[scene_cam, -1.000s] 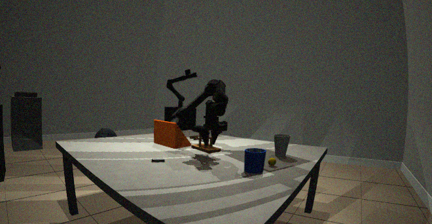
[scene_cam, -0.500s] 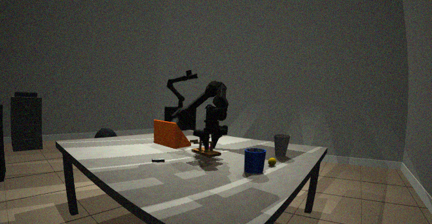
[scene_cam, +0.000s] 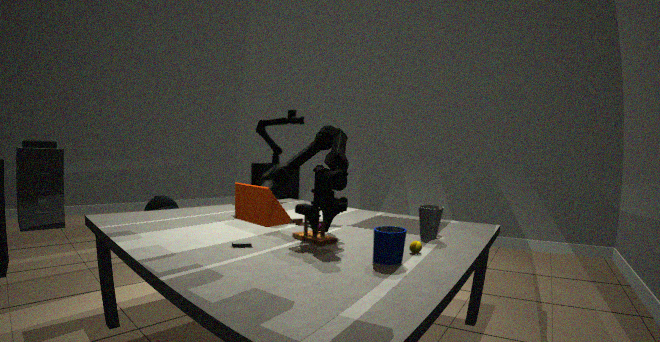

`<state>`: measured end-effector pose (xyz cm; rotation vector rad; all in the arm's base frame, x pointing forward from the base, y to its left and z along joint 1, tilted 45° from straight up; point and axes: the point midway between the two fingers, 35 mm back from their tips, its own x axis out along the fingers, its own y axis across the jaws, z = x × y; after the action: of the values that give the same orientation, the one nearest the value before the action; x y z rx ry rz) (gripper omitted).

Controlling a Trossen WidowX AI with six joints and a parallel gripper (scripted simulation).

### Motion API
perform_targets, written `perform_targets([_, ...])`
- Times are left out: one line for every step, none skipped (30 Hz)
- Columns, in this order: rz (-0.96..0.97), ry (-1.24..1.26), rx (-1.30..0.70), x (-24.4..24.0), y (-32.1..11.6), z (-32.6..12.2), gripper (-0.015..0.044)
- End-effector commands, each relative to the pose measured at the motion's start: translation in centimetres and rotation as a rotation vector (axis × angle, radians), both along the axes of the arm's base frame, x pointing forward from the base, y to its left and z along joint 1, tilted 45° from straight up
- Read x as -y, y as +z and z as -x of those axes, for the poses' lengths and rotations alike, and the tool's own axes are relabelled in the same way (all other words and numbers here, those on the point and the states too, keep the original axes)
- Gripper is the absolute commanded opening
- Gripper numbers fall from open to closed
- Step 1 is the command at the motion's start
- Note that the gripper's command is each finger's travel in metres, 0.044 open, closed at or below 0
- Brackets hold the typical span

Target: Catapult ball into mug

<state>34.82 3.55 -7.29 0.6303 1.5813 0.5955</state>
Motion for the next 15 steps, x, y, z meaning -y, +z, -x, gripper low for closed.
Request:
perform_targets([0.0, -0.001, 0.004, 0.12, 0.08, -0.08, 0.0])
perform_targets([0.0, -0.001, 0.004, 0.12, 0.08, -0.08, 0.0])
perform_targets([0.0, -0.001, 0.004, 0.12, 0.08, -0.08, 0.0026])
perform_targets([0.0, -0.001, 0.004, 0.12, 0.08, -0.08, 0.0053])
perform_targets([0.0, -0.001, 0.004, 0.12, 0.08, -0.08, 0.0079])
perform_targets([0.0, -0.001, 0.004, 0.12, 0.08, -0.08, 0.0105])
perform_targets([0.0, -0.001, 0.004, 0.12, 0.08, -0.08, 0.0131])
perform_targets([0.0, -0.001, 0.004, 0.12, 0.08, -0.08, 0.0157])
perform_targets([0.0, -0.001, 0.004, 0.12, 0.08, -0.08, 0.0184])
perform_targets([0.0, -0.001, 0.004, 0.12, 0.08, -0.08, 0.021])
perform_targets([0.0, -0.001, 0.004, 0.12, 0.08, -0.08, 0.0236])
perform_targets([0.0, -0.001, 0.004, 0.12, 0.08, -0.08, 0.0263])
perform_targets([0.0, -0.001, 0.004, 0.12, 0.08, -0.08, 0.0289])
perform_targets([0.0, -0.001, 0.004, 0.12, 0.08, -0.08, 0.0315])
perform_targets([0.0, -0.001, 0.004, 0.12, 0.08, -0.08, 0.0341])
